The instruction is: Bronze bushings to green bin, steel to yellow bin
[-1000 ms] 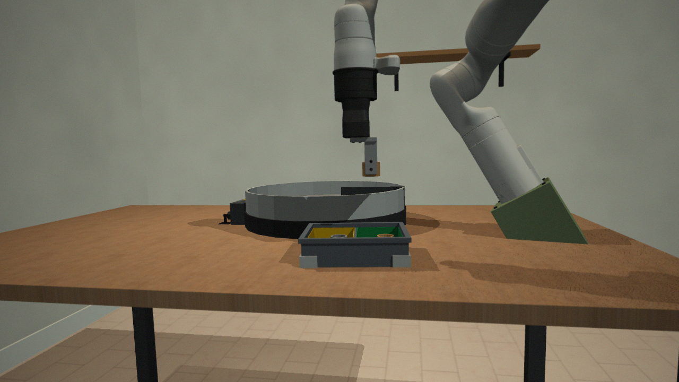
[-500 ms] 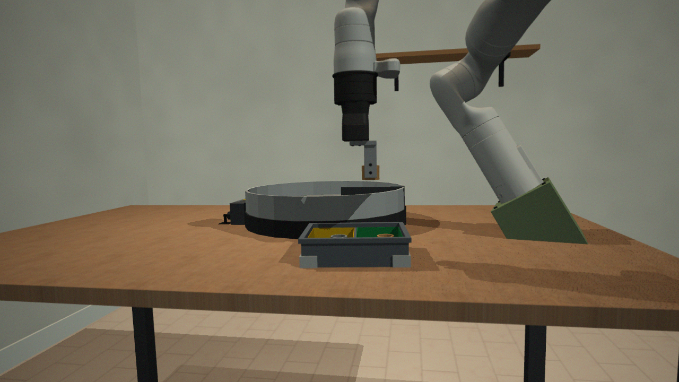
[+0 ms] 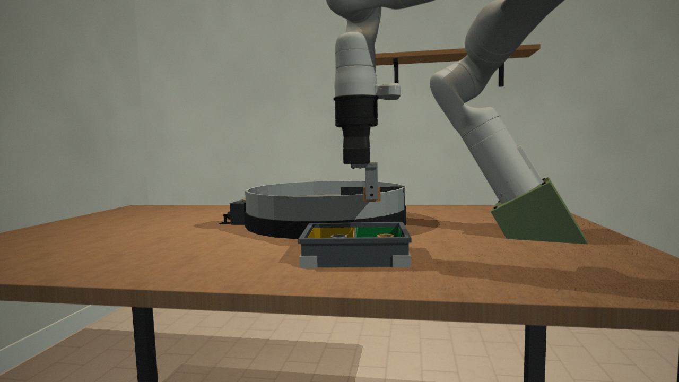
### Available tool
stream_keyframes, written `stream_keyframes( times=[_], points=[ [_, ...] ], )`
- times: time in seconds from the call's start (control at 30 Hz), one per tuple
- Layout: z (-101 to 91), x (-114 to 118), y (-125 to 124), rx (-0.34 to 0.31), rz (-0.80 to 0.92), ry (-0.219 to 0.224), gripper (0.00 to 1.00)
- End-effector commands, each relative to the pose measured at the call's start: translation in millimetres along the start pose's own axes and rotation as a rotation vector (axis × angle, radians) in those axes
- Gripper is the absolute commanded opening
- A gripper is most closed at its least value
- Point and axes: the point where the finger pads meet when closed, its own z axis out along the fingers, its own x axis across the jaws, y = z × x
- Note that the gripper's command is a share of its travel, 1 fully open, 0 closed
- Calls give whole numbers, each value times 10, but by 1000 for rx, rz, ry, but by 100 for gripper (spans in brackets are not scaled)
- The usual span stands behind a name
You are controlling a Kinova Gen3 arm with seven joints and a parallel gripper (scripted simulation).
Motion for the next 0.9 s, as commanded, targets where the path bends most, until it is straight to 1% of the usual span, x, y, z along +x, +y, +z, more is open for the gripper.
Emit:
stream_keyframes(
  times=[0.0, 0.13, 0.23, 0.4, 0.73, 0.87],
  points=[
    [51, -6, 4, -1, 1, -2, 0],
    [237, -7, 4, -1, 1, -2, 0],
    [237, -7, 4, -1, 1, -2, 0],
    [469, -7, 4, -1, 1, -2, 0],
    [469, -7, 4, -1, 1, -2, 0],
    [517, -4, 3, -1, 1, -2, 0]
  ],
)
